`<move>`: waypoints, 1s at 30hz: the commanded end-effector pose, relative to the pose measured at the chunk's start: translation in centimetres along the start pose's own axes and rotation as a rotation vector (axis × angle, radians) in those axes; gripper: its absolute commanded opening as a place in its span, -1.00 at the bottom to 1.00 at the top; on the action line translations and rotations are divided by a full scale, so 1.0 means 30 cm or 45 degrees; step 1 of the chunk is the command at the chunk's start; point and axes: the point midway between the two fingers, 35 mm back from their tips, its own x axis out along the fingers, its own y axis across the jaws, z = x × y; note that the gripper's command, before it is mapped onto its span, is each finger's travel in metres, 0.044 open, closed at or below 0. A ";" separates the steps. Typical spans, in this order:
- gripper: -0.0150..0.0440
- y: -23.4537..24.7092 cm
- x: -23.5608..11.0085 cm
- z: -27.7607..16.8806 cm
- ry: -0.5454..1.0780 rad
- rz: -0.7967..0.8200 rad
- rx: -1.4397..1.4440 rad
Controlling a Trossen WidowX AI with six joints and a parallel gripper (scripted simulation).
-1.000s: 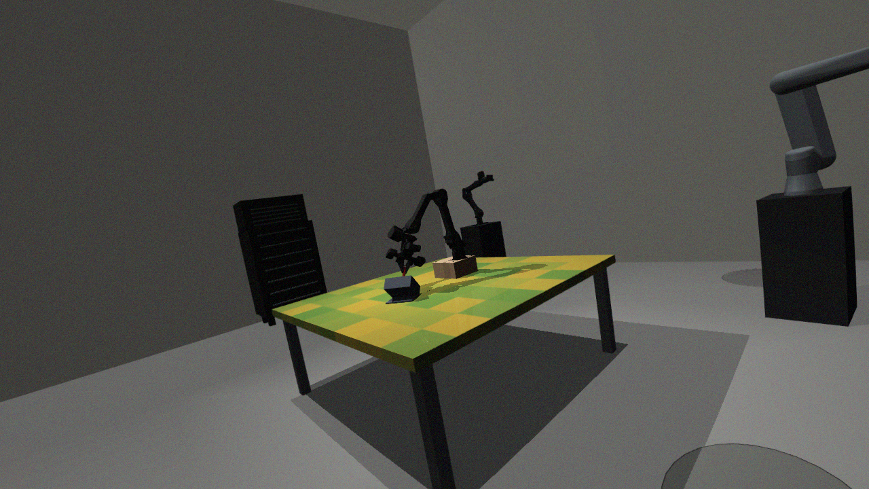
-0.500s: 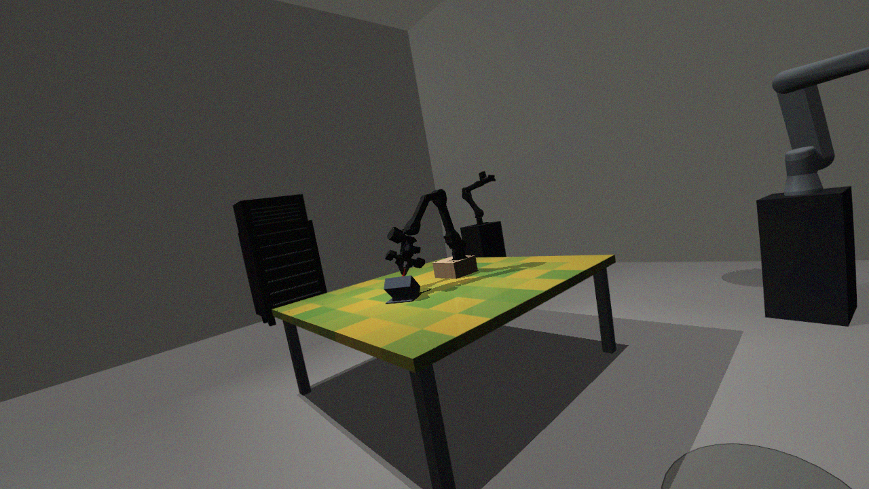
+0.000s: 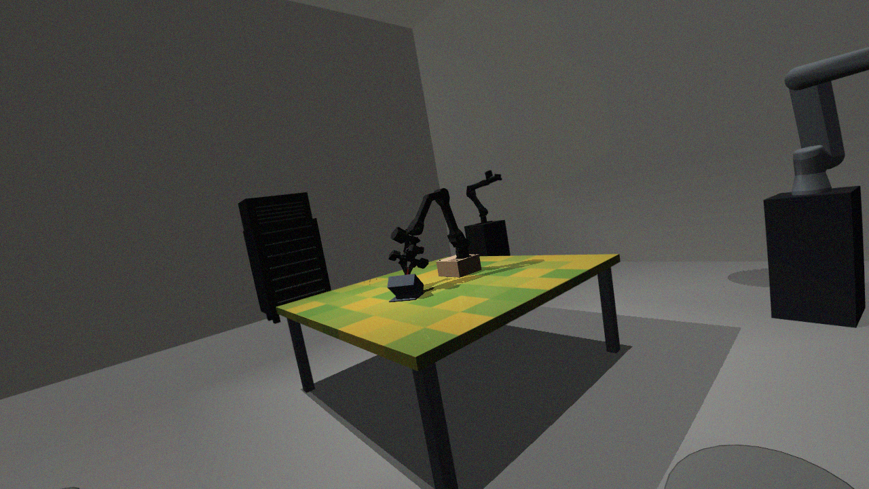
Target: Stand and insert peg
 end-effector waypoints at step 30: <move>-0.49 -0.001 0.039 0.001 -0.001 0.000 -0.001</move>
